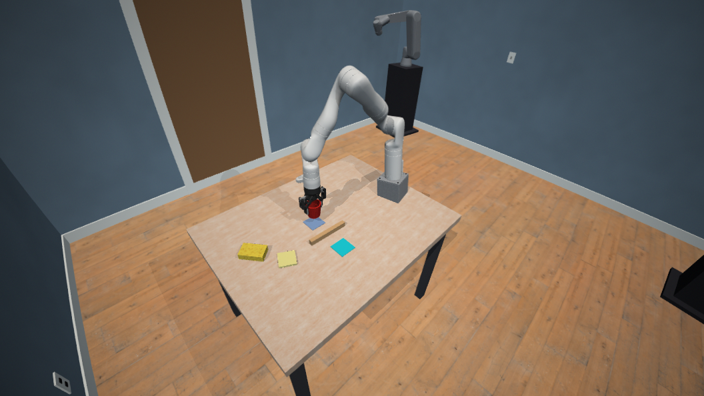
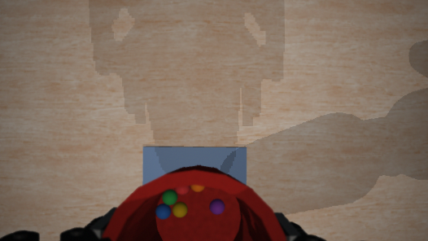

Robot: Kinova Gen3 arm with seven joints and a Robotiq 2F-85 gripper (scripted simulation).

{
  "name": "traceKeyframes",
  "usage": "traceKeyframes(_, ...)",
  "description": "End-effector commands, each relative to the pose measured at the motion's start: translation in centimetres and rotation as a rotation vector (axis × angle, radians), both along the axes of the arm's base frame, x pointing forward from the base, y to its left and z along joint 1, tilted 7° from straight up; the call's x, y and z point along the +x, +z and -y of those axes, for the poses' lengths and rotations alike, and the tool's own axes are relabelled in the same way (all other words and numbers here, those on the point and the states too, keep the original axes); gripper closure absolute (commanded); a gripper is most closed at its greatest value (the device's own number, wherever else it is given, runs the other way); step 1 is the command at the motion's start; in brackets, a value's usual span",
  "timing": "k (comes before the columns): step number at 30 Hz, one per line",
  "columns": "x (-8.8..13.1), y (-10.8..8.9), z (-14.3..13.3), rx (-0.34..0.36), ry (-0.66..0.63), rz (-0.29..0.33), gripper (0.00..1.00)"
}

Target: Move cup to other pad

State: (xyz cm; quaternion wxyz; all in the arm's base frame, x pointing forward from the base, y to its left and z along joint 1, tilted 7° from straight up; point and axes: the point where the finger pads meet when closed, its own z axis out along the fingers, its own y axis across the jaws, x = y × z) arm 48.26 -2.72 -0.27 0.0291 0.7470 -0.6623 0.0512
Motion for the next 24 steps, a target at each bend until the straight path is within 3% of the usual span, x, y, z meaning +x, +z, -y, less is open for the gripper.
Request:
traceKeyframes(1,0.19,0.34,-0.2,0.002,0.003,0.006,0.17)
traceKeyframes(24,0.14,0.29,-0.61,0.002,0.003,0.006,0.17)
